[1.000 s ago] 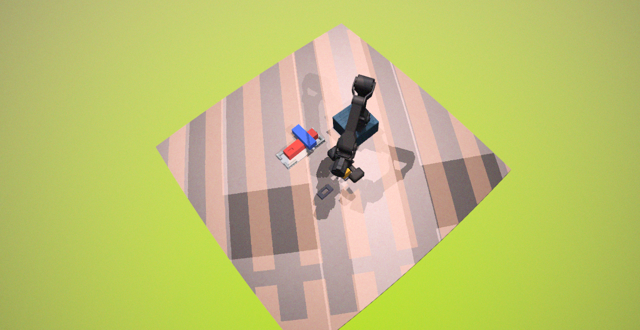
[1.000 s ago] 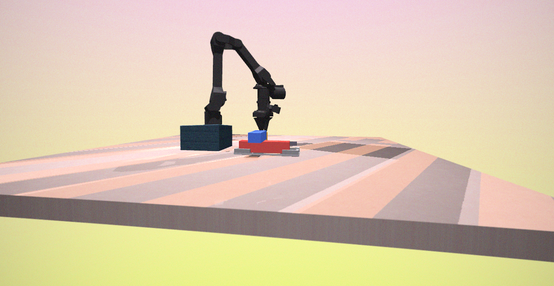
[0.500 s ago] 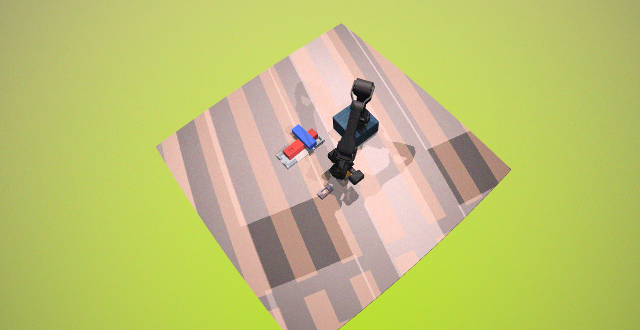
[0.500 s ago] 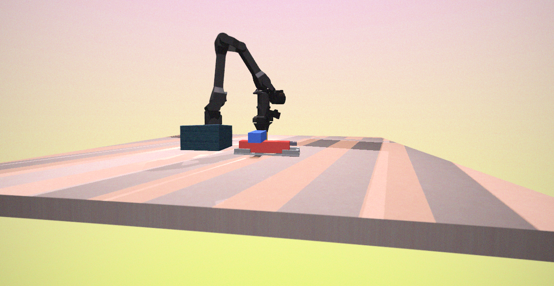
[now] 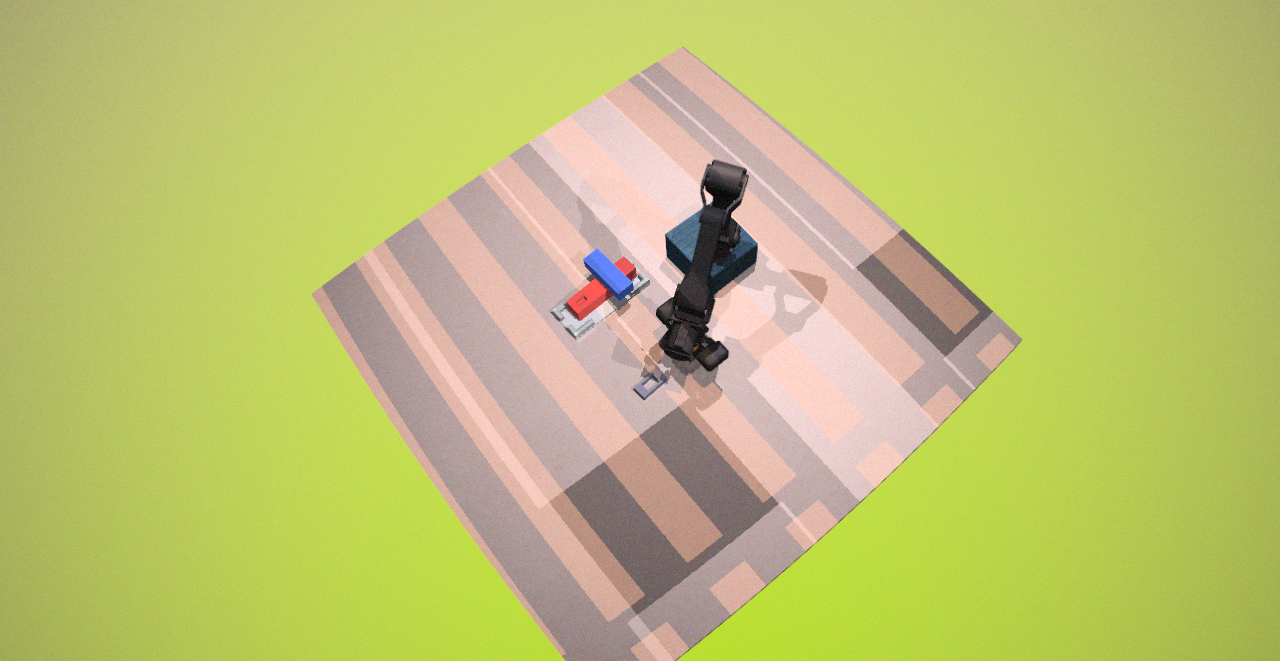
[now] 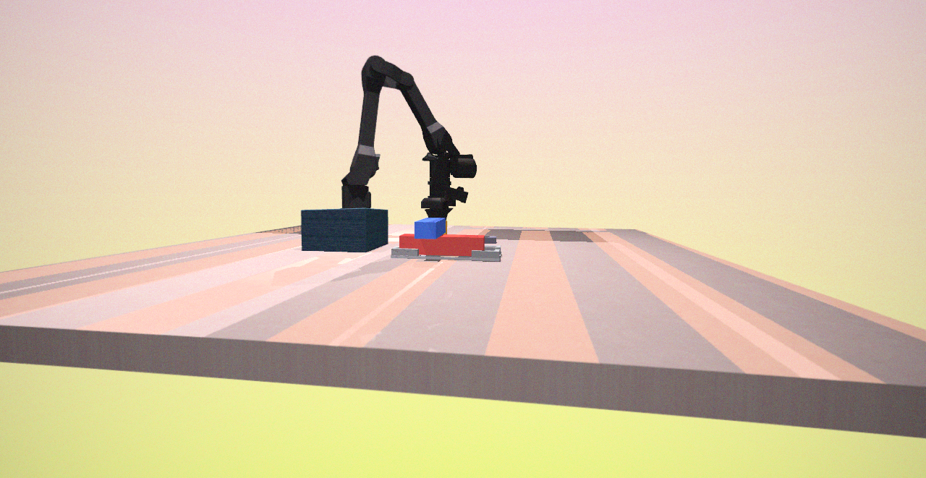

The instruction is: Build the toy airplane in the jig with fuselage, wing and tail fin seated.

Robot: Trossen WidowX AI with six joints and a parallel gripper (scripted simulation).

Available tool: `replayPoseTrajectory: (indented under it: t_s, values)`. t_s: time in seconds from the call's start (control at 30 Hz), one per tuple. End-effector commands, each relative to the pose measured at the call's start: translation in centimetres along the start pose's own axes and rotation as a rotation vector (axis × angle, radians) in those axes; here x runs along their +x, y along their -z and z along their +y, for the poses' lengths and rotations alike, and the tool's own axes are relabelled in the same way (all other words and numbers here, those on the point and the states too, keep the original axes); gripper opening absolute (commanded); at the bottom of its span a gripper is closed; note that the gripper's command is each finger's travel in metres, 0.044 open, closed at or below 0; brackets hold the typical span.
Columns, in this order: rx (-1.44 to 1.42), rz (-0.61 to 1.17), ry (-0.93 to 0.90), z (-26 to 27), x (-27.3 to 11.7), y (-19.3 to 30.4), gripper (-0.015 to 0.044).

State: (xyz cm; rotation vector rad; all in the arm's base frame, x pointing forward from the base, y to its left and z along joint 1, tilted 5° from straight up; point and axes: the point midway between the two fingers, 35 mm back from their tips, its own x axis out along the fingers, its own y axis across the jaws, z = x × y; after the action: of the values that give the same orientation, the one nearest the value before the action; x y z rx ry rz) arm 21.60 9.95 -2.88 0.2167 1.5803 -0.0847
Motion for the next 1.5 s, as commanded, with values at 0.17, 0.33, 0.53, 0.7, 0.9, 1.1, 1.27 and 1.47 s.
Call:
replayPoseTrajectory:
  t_s: [0.17,0.33,0.53,0.7,0.9,1.1,1.27,1.47]
  values:
    - [0.004,0.002,-0.002,0.0,0.0,0.0,0.0059]
    - [0.004,0.002,-0.002,0.0,0.0,0.0,0.0026]
    - [0.005,0.001,0.005,0.0,-0.4,0.0,0.0]
    - [0.007,0.0,0.022,0.0,-1.6,-0.2,0.0]
    - [0.006,0.0,0.018,0.2,-3.4,-0.5,0.0]
    - [0.006,0.0,0.014,0.3,-5.2,-0.7,0.0]
    - [0.005,0.0,0.011,0.4,-6.7,-0.8,0.0]
    - [0.005,0.0,0.007,0.4,-8.6,-0.8,0.0]
